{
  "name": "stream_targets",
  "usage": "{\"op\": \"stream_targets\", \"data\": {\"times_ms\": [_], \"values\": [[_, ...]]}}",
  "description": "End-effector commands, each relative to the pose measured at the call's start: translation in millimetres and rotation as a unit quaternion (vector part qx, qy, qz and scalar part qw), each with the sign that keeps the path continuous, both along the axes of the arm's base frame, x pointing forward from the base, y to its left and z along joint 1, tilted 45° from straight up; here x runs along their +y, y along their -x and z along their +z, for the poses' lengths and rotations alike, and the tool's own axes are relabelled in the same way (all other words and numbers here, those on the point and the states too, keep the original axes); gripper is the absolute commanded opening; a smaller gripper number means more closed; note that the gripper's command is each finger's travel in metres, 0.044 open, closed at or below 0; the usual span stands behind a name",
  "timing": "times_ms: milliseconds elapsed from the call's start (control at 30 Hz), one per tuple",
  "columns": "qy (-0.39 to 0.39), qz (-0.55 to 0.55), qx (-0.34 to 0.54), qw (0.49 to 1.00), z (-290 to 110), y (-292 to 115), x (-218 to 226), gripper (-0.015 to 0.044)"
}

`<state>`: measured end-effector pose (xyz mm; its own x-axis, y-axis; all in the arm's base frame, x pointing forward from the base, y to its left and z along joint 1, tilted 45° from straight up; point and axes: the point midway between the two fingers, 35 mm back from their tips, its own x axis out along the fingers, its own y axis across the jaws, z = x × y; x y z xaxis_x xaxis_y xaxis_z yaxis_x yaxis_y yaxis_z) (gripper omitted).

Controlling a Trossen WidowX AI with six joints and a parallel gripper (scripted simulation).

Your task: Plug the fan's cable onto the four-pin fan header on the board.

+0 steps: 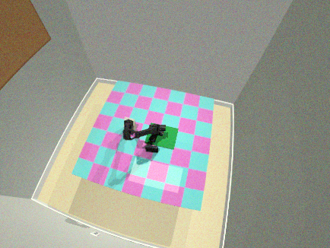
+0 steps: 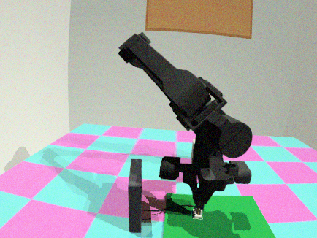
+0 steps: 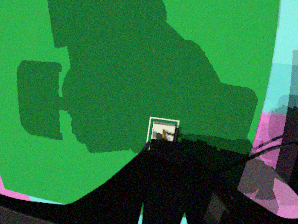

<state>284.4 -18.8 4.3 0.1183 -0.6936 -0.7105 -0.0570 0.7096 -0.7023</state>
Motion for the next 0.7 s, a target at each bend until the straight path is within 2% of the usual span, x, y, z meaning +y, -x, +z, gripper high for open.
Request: {"op": "stream_targets", "data": {"times_ms": [0, 667], "values": [[0.002, 0.001, 0.003, 1.0, -0.7, 1.8, -0.8, 0.0], [0.001, -0.003, -0.002, 1.0, 0.1, -3.6, -0.8, 0.0]]}}
